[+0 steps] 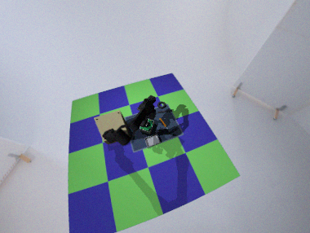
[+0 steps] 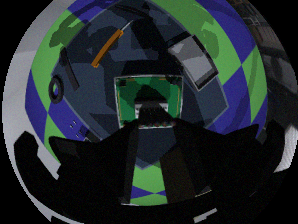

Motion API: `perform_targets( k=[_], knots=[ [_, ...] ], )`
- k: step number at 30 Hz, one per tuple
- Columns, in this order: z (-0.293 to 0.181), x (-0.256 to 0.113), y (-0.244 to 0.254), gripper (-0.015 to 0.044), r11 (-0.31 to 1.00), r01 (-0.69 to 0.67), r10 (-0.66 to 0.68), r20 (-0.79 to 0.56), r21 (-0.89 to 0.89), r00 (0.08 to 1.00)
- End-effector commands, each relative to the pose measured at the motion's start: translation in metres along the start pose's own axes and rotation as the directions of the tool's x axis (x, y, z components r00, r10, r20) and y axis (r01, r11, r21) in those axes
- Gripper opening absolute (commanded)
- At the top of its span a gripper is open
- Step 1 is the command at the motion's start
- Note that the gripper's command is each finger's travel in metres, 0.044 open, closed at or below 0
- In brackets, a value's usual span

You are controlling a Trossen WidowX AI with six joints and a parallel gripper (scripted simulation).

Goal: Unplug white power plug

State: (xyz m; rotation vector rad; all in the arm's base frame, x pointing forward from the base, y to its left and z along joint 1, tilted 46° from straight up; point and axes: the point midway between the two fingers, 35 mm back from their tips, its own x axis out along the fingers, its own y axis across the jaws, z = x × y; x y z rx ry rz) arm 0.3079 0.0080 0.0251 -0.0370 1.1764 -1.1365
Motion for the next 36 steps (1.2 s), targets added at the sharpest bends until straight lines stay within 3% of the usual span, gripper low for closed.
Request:
perform_targets(
  k=[1,7,27,36],
  knots=[
    [0.001,0.003,0.001,0.0105,1.0,-0.008,0.008,0.002,0.003,1.0],
    [0.001,0.003,0.001,0.0249,1.0,-0.008,0.008,0.002,0.003,1.0],
    [0.001,0.024,0.001,0.0249,1.0,-0.008,0.008,0.002,0.003,1.0],
    [0.001,0.024,0.001,0.0013,1.0,-0.008,0.008,0.002,0.003,1.0]
  ],
)
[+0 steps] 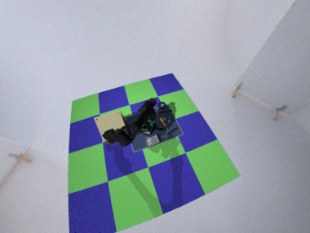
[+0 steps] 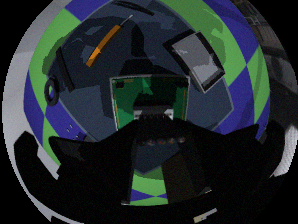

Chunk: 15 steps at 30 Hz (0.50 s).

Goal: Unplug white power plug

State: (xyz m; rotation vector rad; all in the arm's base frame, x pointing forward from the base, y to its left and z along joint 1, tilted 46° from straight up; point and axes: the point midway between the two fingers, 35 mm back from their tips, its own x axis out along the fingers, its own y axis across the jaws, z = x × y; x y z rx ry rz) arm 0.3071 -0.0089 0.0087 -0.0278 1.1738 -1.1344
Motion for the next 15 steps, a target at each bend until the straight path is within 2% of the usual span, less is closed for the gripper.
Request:
perform_targets(
  k=[1,15],
  knots=[
    [0.0006,0.0006,0.0008,0.0,1.0,-0.001,0.001,0.004,-0.003,1.0],
    [0.0005,-0.0088,0.001,0.0,1.0,0.002,-0.002,0.004,-0.003,1.0]
  ],
)
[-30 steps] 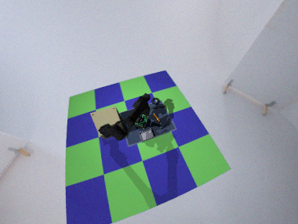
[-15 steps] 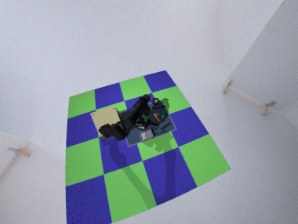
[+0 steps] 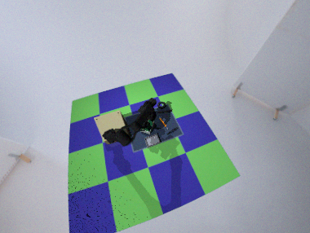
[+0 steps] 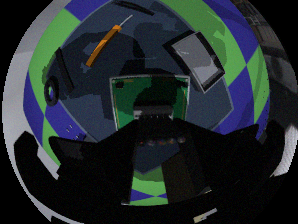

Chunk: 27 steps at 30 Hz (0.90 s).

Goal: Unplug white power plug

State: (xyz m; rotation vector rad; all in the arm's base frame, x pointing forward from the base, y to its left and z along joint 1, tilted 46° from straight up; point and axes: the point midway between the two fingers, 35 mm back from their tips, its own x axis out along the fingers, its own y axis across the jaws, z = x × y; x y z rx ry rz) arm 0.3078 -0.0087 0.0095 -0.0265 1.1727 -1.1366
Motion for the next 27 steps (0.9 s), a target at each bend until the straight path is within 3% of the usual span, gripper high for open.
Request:
perform_targets(
  k=[1,8,19,27],
  knots=[
    [0.0,-0.011,0.001,0.0,1.0,0.007,-0.007,0.004,-0.005,1.0],
    [0.0,-0.021,0.008,0.0,0.996,0.085,-0.085,0.004,-0.005,0.996],
    [0.0,-0.023,-0.011,0.0,0.99,-0.14,0.14,0.003,-0.007,0.99],
    [0.0,-0.025,0.003,0.0,1.0,0.028,-0.028,0.004,-0.005,1.0]
  ],
)
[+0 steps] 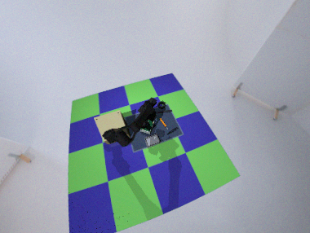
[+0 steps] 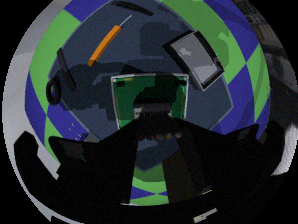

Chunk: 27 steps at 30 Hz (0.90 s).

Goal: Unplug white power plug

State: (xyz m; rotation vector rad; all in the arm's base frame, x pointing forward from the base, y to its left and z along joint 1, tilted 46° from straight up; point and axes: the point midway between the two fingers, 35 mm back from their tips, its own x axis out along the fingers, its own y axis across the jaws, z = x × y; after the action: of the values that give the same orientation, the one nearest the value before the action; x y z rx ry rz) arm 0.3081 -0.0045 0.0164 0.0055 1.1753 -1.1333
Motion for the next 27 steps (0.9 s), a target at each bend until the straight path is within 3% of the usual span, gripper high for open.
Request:
perform_targets(
  k=[1,8,20,27],
  knots=[
    [-0.002,-0.017,0.008,0.0,0.997,0.075,-0.075,0.021,-0.021,0.997],
    [-0.002,-0.018,0.013,0.0,0.99,0.139,-0.138,0.022,-0.019,0.99],
    [-0.002,-0.023,-0.009,0.0,0.992,-0.123,0.124,0.016,-0.026,0.992],
    [-0.002,-0.024,0.003,0.0,1.0,0.015,-0.015,0.02,-0.022,1.0]
  ],
)
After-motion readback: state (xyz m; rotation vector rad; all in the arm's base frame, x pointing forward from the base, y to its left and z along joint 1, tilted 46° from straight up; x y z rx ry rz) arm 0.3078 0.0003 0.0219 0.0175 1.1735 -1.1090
